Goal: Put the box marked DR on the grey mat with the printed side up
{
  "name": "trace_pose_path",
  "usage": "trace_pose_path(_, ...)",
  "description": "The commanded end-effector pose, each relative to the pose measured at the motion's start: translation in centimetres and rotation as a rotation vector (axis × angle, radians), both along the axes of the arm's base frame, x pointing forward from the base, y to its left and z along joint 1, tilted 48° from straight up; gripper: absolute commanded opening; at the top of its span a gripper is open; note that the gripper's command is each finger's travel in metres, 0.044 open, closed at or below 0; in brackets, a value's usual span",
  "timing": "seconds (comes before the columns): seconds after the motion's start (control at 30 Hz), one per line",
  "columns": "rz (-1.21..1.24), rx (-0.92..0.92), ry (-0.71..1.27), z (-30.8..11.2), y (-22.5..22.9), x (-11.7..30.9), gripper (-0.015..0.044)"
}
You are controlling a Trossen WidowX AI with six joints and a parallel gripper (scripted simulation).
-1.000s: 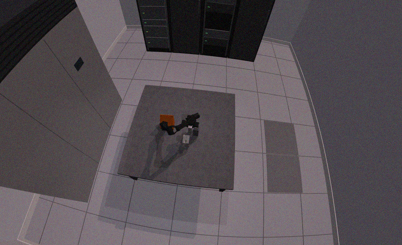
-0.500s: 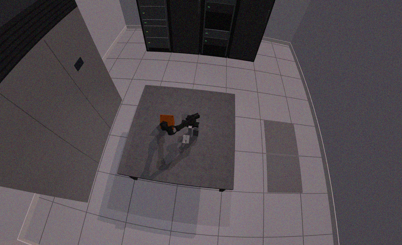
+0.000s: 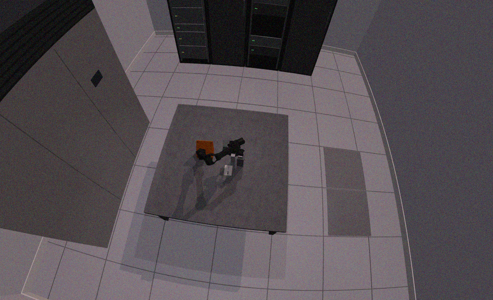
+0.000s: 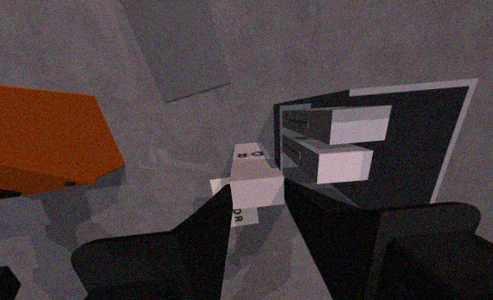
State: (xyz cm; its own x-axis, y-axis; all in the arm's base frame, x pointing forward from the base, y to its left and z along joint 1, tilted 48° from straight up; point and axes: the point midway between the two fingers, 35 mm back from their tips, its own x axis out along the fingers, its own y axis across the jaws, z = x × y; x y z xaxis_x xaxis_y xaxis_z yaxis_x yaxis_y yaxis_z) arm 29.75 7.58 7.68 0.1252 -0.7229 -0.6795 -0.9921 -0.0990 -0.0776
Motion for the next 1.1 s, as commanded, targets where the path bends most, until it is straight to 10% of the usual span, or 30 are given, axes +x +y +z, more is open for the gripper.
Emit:
trace_pose_path(0.0, 0.0, 0.005, -0.005, 0.4, 0.6, 0.0, 0.0156)
trace_pose_path(1.07, 0.08, 0.002, 0.078, -4.2, 4.9, -3.5, 0.0156)
